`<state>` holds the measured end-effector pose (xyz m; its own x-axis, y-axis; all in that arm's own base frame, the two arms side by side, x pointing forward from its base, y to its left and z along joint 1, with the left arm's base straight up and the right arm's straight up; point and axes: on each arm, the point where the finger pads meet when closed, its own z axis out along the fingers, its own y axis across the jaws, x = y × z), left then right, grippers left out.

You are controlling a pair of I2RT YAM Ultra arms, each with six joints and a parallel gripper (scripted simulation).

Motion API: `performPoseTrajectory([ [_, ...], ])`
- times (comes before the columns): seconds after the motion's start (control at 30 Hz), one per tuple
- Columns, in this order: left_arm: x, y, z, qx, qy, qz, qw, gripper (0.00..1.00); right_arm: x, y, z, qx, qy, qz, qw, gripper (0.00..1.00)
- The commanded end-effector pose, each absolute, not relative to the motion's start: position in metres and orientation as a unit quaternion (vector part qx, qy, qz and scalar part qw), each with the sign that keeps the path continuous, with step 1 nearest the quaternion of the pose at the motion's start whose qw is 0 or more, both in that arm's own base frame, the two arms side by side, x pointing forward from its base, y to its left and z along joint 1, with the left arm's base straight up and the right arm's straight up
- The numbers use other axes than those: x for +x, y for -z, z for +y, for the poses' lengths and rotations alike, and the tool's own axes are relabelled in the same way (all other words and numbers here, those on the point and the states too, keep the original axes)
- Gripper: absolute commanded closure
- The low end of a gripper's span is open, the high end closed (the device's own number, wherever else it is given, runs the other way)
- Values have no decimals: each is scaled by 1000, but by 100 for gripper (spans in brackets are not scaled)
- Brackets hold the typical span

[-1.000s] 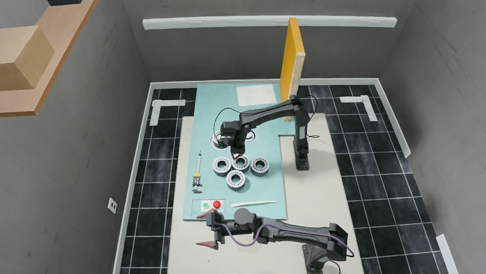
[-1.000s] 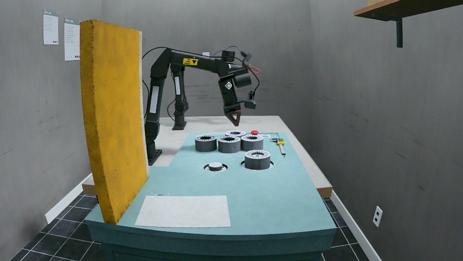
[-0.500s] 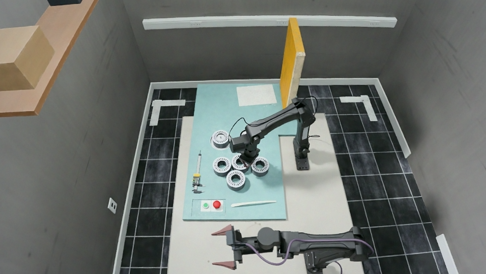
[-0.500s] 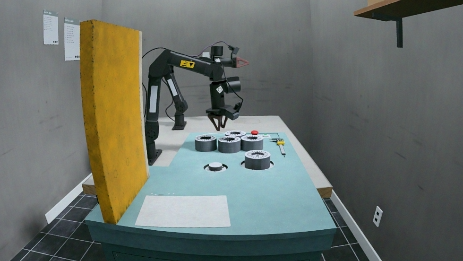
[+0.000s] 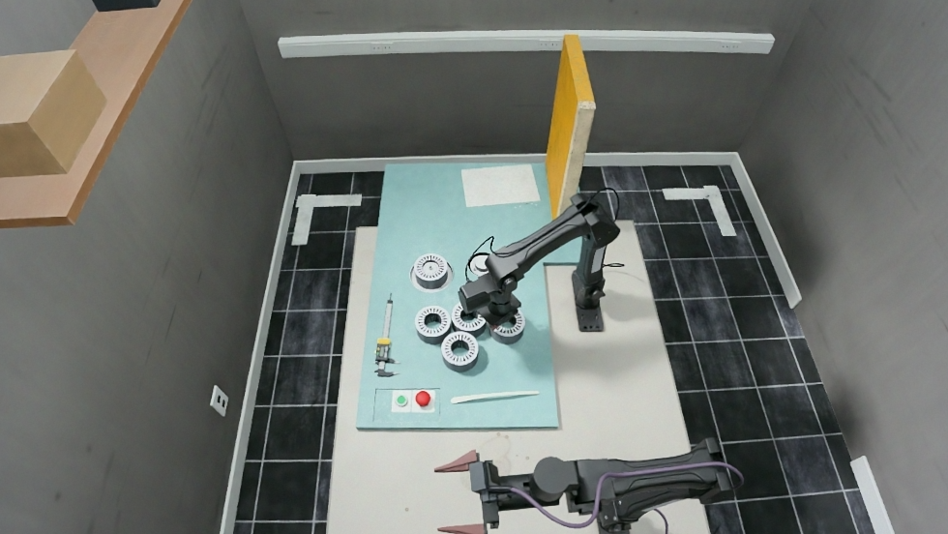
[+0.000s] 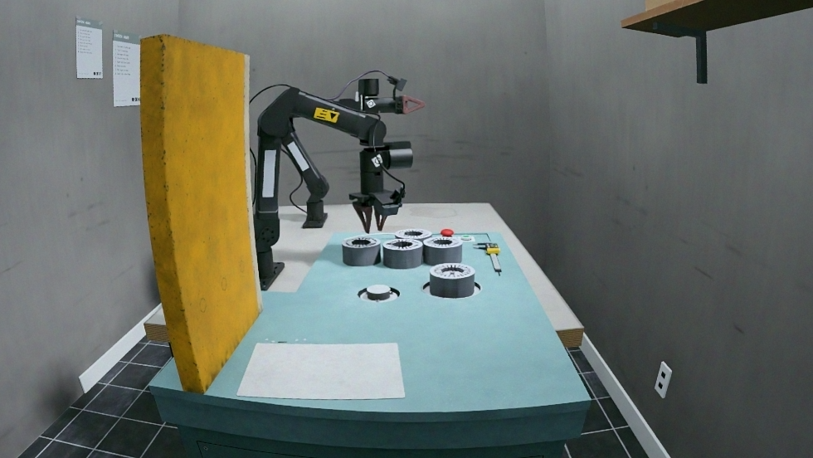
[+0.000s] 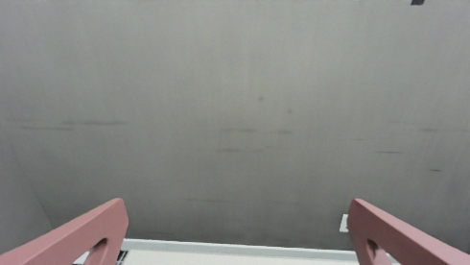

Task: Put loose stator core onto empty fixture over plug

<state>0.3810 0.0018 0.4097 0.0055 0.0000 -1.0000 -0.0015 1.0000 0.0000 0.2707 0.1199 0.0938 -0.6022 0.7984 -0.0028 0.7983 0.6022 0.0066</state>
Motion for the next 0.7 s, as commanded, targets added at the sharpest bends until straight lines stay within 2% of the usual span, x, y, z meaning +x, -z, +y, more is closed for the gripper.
performPoseTrajectory([
  [0.0, 374, -411, 0, 9, 3, 706, 708, 0, 269, -104, 115, 461, -1, 887, 18, 63],
  [0.23, 369, -429, 2, -6, 0, 690, 724, 0, 277, -110, 119, 441, -16, 897, 25, 63],
  [0.33, 369, -429, 2, -6, 0, 690, 724, 0, 275, -81, 114, 449, 2, 893, 9, 63],
  [0.67, 369, -429, 2, -5, 1, 690, 724, 0, 275, -69, 115, 455, -4, 890, 5, 63],
])
